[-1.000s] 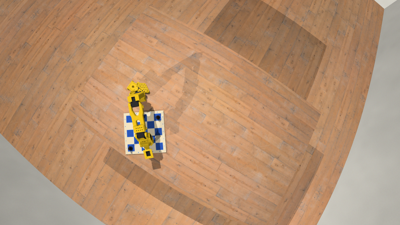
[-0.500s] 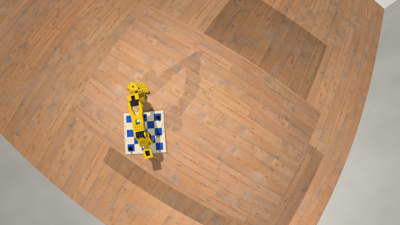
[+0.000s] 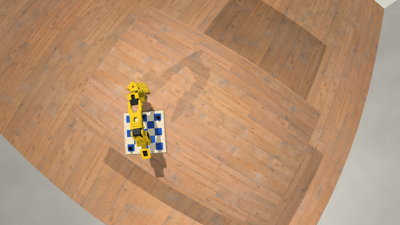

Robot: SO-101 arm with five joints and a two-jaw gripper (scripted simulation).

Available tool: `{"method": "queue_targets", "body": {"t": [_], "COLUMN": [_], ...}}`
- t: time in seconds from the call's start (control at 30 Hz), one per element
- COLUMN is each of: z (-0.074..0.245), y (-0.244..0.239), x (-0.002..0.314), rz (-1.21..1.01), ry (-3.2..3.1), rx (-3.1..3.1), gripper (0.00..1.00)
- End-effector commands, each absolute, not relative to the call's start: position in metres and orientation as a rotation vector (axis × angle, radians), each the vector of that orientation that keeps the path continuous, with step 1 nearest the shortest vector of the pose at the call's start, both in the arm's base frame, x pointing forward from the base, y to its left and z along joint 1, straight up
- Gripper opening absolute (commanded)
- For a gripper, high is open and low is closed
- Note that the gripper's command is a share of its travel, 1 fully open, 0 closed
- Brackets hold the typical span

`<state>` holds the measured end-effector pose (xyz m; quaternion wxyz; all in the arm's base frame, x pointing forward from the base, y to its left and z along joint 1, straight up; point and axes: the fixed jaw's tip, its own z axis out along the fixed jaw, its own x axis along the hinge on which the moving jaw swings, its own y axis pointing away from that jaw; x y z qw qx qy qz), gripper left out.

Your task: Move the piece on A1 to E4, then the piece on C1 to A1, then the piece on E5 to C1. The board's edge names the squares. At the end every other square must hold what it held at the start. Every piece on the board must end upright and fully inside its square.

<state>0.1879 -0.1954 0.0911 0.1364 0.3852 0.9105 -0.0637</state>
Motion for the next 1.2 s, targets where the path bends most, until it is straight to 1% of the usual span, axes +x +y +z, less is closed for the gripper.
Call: {"method": "queue_targets", "body": {"t": [0.0,0.17,0.27,0.4,0.47,0.6,0.7,1.17], "z": [0.096,0.097,0.096,0.093,0.093,0.088,0.085,0.085], "y": [-0.197,-0.198,-0.209,-0.239,-0.239,-0.265,-0.273,-0.273], "x": [0.186,0.186,0.18,0.157,0.157,0.13,0.119,0.118], "rz": [-0.178,-0.179,-0.187,-0.212,-0.212,-0.237,-0.245,-0.246], "ry": [2.637,2.634,2.607,2.52,2.52,2.42,2.384,2.381], "rx": [1.135,1.141,1.203,1.383,1.383,1.557,1.615,1.62], "gripper": [0.0,0.0,0.02,0.07,0.07,0.11,0.13,0.13]}}
